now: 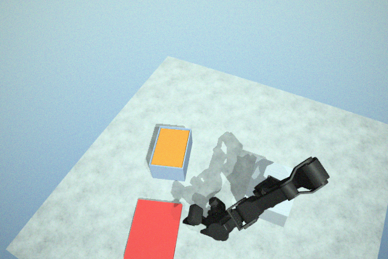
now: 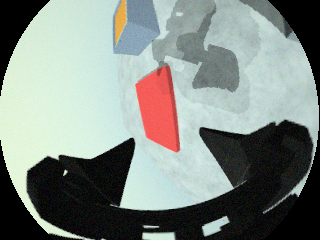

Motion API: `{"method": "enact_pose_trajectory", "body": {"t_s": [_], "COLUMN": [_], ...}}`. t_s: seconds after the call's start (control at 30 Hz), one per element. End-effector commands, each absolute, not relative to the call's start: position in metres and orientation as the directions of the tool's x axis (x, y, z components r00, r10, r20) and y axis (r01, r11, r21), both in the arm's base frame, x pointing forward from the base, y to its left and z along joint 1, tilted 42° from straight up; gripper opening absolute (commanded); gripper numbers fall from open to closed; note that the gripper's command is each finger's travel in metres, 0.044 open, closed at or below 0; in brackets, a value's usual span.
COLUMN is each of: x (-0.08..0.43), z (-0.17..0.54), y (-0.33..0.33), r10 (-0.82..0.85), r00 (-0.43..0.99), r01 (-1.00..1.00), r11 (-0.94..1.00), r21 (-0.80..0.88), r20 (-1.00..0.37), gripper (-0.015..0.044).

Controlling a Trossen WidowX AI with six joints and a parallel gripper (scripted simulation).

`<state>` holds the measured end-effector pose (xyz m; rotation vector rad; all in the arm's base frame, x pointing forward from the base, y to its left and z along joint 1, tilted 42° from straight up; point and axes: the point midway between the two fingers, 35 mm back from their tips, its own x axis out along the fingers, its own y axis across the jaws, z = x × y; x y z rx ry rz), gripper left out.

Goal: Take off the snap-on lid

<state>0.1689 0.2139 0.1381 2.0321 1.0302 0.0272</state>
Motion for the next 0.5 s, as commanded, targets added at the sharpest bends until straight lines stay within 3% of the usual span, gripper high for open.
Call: {"method": "enact_pose_trajectory", "body": {"t_s": [0.0, 0.47], "x": [0.166, 0.159], "z": [0.147, 0.164], "y": [0.208, 0.187], "r10": [0.68, 0.68], "r00": [0.66, 0.66], "r01": [0.655, 0.654], "r11": [-0.31, -0.31], "r21": [0.689, 0.69], "r20": [-0.32, -0.321], "gripper": [0.044, 0.044]}}
